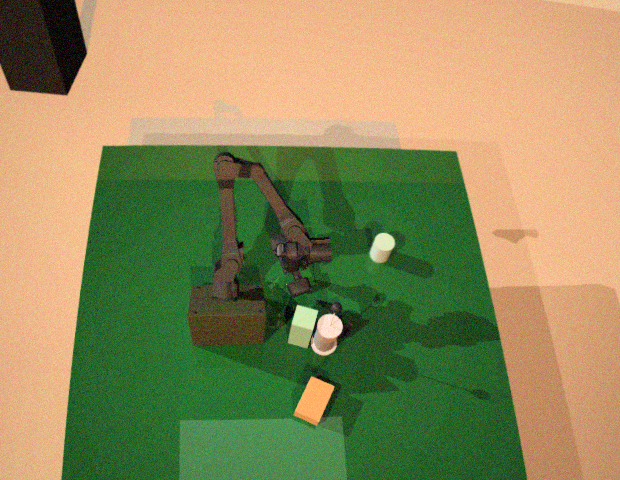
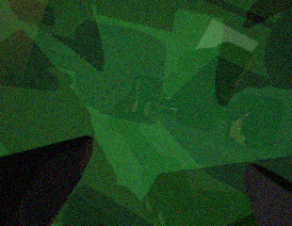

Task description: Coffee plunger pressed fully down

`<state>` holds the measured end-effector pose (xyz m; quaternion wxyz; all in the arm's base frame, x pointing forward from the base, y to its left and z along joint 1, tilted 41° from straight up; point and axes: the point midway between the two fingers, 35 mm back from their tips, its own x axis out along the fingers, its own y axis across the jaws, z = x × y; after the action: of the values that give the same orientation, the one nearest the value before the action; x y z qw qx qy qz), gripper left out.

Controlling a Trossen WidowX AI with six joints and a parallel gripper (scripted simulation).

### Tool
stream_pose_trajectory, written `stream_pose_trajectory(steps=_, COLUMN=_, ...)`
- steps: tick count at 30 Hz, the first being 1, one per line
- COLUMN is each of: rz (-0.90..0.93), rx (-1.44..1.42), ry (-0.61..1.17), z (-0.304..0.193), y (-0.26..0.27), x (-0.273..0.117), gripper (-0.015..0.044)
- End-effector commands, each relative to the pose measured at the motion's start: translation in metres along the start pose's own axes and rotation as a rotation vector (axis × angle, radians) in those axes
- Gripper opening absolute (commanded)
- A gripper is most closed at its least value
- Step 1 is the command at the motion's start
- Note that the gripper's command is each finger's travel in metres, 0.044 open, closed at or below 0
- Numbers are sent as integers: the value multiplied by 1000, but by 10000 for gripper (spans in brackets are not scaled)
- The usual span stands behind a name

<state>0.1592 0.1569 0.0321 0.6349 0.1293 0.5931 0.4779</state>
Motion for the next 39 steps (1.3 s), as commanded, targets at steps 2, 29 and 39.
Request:
stream_pose_trajectory(steps=2, rz=-5, rx=5, ry=-12, z=2, y=-2, x=-2, gripper=440)
stream_pose_trajectory(steps=29, rz=-478, rx=315, ry=-837, z=40, y=-127, x=-257, gripper=440)
stream_pose_trajectory(steps=39, rz=-508, rx=497, ry=-997, z=-4, y=-147, x=-294, gripper=440)
